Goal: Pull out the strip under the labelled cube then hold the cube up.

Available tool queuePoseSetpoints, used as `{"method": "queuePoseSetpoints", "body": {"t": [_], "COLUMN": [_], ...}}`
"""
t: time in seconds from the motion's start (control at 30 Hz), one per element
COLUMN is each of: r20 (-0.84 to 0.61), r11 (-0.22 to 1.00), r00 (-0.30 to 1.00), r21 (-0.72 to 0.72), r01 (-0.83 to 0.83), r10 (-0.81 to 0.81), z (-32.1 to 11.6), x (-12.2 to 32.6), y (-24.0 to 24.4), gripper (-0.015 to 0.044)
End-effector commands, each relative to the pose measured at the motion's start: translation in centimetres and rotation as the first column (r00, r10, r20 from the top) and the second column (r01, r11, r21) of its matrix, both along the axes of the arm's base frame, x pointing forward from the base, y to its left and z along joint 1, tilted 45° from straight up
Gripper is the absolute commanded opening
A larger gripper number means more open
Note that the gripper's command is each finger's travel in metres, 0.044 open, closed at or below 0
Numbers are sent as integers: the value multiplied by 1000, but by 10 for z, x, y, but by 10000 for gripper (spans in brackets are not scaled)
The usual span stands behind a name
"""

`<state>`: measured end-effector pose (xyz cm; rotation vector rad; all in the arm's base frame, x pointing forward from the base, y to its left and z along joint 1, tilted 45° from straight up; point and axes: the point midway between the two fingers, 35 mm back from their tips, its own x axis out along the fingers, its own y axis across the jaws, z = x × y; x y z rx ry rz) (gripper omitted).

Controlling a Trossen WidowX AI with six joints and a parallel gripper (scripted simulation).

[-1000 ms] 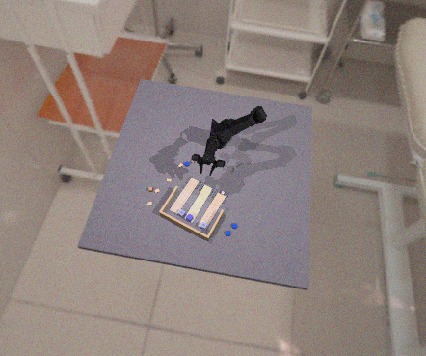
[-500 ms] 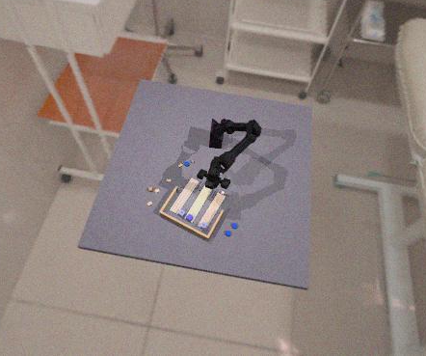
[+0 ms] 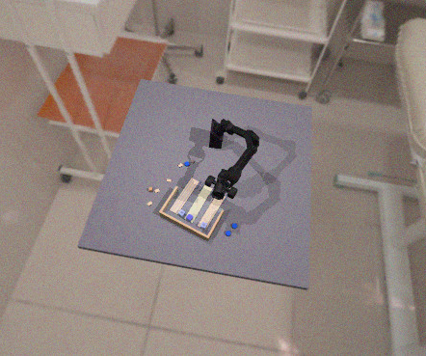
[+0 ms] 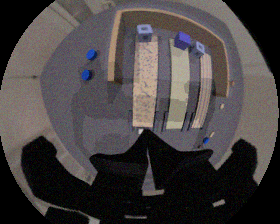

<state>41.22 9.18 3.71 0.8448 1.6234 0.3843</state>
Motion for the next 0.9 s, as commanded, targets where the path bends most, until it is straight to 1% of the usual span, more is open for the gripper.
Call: {"method": "queuePoseSetpoints", "body": {"t": [0.0, 0.87], "r20": [-8, -8], "r11": [1000, 1000], "r00": [1000, 1000], "r21": [-4, -2], "r01": [3, 3], "r10": [-3, -3], "z": [-4, -34], "x": [1, -1], "y": [3, 34], "gripper": [0, 0]}}
